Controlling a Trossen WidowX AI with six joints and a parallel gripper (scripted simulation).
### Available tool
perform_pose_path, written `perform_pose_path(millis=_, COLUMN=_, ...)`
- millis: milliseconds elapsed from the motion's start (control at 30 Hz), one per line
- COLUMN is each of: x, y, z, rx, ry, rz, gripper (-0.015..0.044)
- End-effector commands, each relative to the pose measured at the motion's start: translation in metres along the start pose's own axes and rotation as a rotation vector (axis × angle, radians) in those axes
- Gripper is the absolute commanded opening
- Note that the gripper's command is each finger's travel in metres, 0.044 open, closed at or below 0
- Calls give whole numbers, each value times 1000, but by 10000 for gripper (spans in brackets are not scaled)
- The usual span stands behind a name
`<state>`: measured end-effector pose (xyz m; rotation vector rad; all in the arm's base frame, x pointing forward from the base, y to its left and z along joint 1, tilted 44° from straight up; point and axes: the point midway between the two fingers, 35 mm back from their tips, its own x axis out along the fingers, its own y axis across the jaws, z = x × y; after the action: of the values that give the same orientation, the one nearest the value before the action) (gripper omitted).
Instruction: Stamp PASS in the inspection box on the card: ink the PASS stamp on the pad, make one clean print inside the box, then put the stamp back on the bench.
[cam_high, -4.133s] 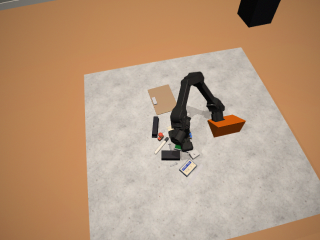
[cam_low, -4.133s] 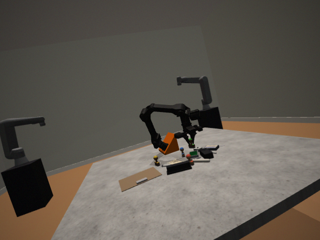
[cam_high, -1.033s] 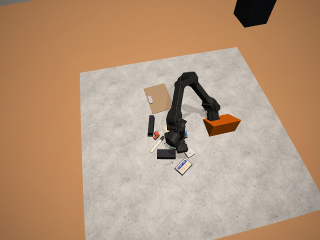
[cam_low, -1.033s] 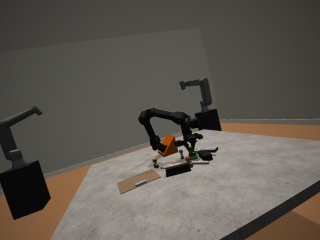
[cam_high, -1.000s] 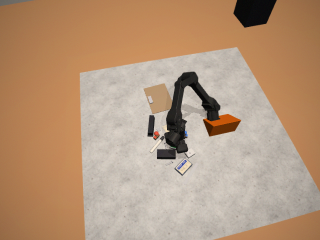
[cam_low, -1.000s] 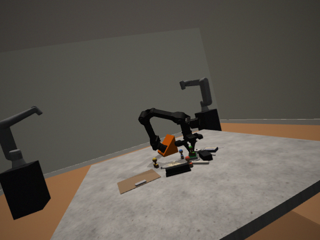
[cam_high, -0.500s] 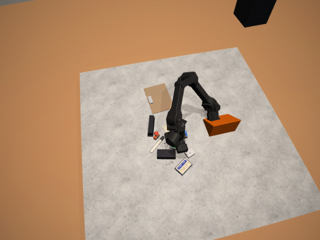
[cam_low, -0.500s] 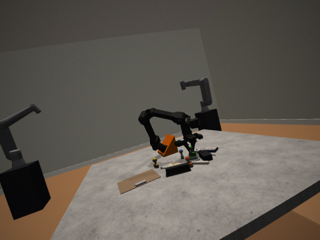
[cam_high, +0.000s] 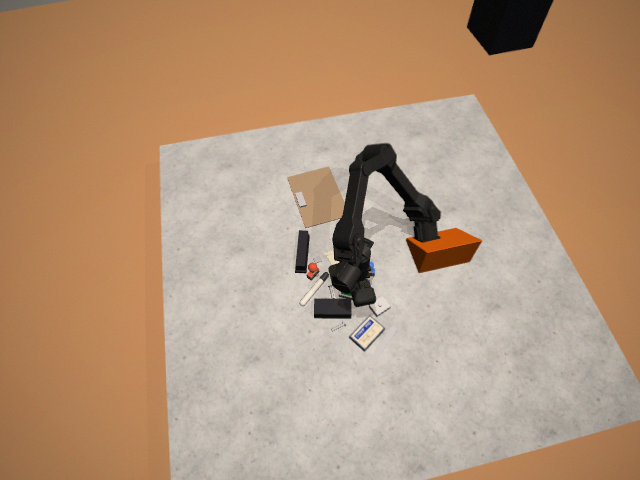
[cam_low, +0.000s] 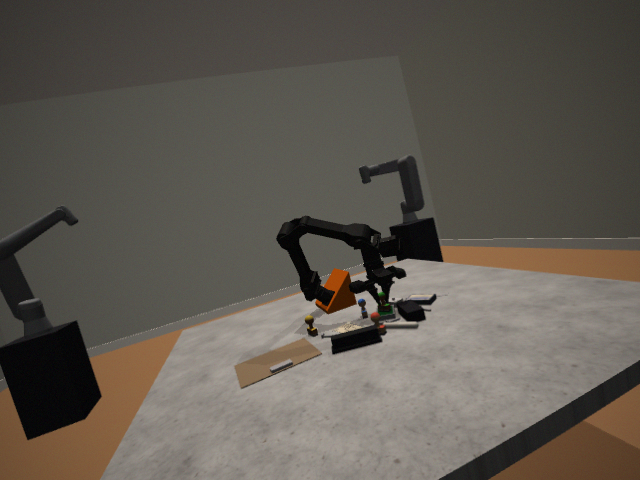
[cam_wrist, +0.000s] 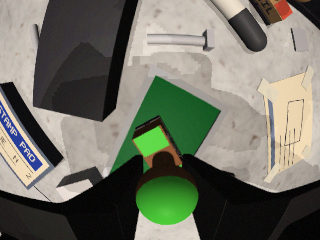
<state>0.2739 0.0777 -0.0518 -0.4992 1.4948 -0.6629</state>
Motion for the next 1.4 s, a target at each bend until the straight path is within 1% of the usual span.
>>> perform_pose_path(millis=0, x=1, y=0, z=2, rx=0, ry=-5, rz=-2, gripper=0)
perform_pose_path(millis=767, x=1, y=0, z=2, rx=0, ry=-5, rz=-2, gripper=0)
perform_pose_path(millis=1367, x=-7, y=0, z=1, rx=0, ry=-4, rz=-2, gripper=0)
